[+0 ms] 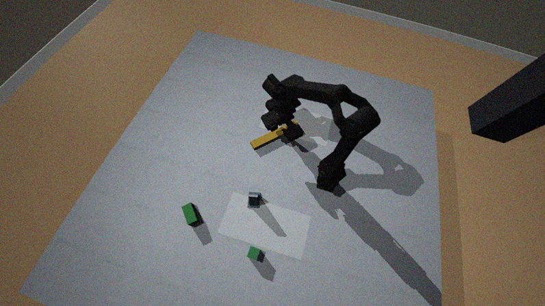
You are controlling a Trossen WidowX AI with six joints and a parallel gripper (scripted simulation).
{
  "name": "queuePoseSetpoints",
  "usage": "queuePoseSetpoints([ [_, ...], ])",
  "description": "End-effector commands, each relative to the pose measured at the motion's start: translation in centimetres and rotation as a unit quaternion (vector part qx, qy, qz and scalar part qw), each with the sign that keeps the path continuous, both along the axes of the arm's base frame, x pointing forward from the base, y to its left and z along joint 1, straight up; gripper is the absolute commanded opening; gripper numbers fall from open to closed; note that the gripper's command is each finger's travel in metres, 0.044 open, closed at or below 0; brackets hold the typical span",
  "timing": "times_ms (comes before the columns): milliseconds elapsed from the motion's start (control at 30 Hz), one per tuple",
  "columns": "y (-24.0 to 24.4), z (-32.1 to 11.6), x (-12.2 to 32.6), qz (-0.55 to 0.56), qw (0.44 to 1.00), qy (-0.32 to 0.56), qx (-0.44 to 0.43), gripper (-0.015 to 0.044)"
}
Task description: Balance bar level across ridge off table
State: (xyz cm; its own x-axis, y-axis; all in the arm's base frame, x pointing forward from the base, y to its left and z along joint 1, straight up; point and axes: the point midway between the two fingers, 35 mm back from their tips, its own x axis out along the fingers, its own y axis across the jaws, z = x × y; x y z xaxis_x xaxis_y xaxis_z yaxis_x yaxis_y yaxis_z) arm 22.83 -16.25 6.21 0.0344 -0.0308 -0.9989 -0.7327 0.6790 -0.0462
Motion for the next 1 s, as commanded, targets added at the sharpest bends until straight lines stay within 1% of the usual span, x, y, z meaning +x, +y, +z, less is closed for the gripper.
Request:
queuePoseSetpoints([
  [0, 0.21, -1.05, -0.14, -0.002, 1.0, 0.006, 0.007, 0.0315],
  [700, 0.22, -1.46, -0.14, -0.002, 1.0, 0.006, 0.007, 0.0315],
  [900, 0.13, -1.3, -0.18, -0.001, 1.0, 0.006, 0.004, 0.0157],
  [967, 0.13, -1.3, -0.18, -0.001, 1.0, 0.006, 0.004, 0.0144],
])
